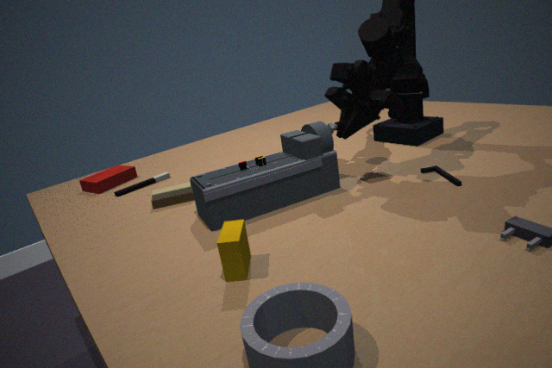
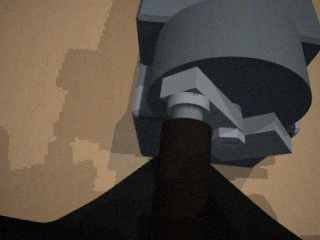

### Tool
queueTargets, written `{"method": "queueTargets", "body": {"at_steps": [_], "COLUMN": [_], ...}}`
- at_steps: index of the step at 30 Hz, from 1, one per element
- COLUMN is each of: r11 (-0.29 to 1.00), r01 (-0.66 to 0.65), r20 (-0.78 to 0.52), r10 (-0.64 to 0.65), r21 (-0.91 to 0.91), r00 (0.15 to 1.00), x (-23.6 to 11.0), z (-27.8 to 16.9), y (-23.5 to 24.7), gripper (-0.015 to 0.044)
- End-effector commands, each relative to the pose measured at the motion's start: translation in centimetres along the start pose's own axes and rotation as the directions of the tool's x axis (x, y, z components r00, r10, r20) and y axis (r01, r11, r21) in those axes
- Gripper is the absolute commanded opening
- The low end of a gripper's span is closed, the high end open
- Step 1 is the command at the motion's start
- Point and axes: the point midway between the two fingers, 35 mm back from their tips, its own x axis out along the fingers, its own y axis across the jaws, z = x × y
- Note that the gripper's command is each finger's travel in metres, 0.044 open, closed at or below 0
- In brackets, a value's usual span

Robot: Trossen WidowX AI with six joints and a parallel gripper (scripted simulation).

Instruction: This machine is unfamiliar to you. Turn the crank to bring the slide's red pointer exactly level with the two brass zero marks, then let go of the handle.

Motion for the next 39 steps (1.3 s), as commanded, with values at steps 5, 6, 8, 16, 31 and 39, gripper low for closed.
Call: {"method": "queueTargets", "body": {"at_steps": [5, 6, 8, 16, 31, 39], "r11": [1.000, 1.000, 1.000, 1.000, 1.000, 1.000], "r01": [0.002, 0.002, 0.002, 0.003, 0.004, 0.004], "r20": [0.002, 0.002, 0.002, 0.002, 0.002, 0.002], "r10": [-0.002, -0.002, -0.002, -0.003, -0.004, -0.004], "r21": [0.004, 0.004, 0.004, 0.003, 0.002, 0.002], "r00": [1.000, 1.000, 1.000, 1.000, 1.000, 1.000], "x": [0.0, 0.0, 0.0, -0.5, -0.6, -0.5], "z": [0.0, 0.0, 0.0, 0.5, 0.6, 0.5], "y": [0.0, 0.0, -0.1, -0.8, -2.4, -2.9], "gripper": [0.0000, 0.0000, 0.0000, 0.0000, 0.0000, 0.0000]}}
